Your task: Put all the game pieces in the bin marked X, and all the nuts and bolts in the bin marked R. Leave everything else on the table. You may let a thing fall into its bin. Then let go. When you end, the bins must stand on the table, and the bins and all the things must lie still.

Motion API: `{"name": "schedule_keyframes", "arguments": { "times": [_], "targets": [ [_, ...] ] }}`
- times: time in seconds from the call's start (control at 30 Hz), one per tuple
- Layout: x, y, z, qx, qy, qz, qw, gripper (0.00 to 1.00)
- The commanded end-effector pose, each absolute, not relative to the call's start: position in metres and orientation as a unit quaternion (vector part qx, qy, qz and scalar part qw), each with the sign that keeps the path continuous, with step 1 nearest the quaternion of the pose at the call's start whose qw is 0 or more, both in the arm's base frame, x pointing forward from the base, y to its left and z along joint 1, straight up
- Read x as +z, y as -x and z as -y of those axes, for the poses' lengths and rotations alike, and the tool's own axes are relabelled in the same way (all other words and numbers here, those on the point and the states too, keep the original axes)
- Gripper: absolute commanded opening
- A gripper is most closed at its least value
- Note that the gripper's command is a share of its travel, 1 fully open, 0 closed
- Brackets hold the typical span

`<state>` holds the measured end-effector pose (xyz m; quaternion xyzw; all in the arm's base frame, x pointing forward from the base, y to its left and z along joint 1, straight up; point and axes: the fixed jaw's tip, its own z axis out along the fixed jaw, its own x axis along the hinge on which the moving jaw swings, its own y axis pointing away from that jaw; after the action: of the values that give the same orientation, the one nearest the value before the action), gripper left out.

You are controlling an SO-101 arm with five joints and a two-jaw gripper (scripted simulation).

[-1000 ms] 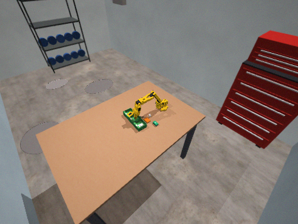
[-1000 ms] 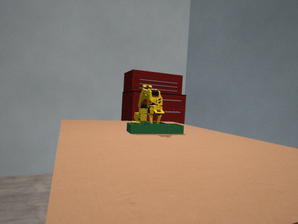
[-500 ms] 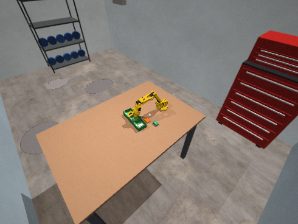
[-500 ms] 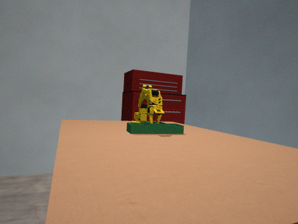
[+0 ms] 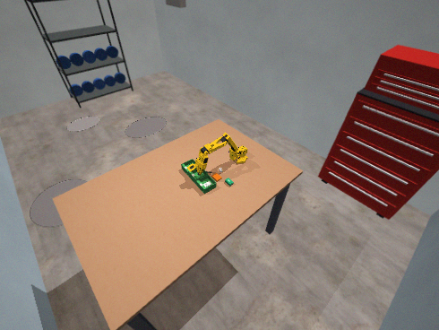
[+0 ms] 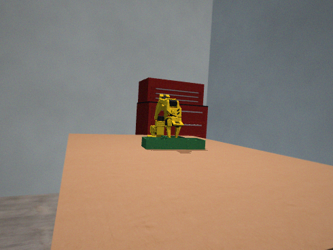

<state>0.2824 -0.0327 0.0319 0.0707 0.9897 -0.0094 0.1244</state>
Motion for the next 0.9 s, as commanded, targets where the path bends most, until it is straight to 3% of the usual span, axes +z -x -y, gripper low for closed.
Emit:
{"name": "schedule_keyframes", "arguments": {
  "times": [0.0, 0.87],
  "targets": [
    [0.050, -0.291, 0.030, -0.011, -0.062, -0.984, 0.166, 0.00],
    [0.039, -0.291, 0.031, -0.011, -0.062, -0.984, 0.166, 0.00]
  ]
}}
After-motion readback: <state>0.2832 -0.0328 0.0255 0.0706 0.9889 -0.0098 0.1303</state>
